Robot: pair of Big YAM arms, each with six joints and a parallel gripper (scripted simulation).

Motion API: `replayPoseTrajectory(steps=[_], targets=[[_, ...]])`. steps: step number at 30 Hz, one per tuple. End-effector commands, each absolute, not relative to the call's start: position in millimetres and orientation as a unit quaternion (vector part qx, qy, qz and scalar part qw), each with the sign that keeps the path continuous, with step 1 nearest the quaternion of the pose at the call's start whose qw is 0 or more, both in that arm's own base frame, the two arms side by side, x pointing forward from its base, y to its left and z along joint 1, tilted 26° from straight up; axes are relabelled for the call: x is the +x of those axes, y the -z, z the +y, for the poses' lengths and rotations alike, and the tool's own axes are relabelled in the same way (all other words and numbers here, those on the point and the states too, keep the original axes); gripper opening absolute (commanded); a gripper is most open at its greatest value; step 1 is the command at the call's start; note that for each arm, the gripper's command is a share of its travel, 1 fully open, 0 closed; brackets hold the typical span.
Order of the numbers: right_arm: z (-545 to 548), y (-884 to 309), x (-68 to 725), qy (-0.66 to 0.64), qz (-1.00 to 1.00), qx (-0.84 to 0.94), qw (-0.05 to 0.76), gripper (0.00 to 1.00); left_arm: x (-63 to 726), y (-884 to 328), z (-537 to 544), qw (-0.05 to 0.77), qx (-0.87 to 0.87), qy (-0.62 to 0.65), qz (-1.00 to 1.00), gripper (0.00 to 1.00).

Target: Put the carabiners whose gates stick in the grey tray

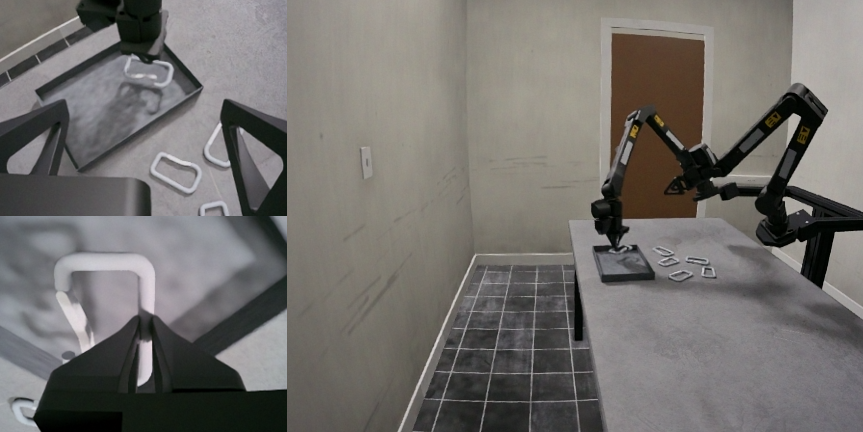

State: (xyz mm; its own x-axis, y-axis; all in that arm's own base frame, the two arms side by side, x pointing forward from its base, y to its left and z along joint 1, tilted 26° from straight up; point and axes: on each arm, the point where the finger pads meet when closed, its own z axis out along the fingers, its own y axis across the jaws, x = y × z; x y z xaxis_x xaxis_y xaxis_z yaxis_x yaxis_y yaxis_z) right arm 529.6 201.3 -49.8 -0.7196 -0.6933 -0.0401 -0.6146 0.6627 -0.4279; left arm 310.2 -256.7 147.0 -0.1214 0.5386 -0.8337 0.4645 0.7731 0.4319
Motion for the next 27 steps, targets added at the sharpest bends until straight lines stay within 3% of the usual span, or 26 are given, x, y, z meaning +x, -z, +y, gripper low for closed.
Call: replayPoseTrajectory(steps=[1,19,27], targets=[[197.6,62.1,548.2,0.194,0.905,-0.362,0.109,0.01,317.1,-163.7,-264.0,0.586,0.319,-0.022,0.744,1.0],[211.7,57.0,563.5,0.191,0.899,-0.369,0.137,0.01,317.1,-163.7,-264.0,0.586,0.319,-0.022,0.744,1.0],[210.0,50.0,560.2,0.191,0.899,-0.367,0.142,0.88,317.1,-163.7,-264.0,0.586,0.319,-0.022,0.744,1.0]])
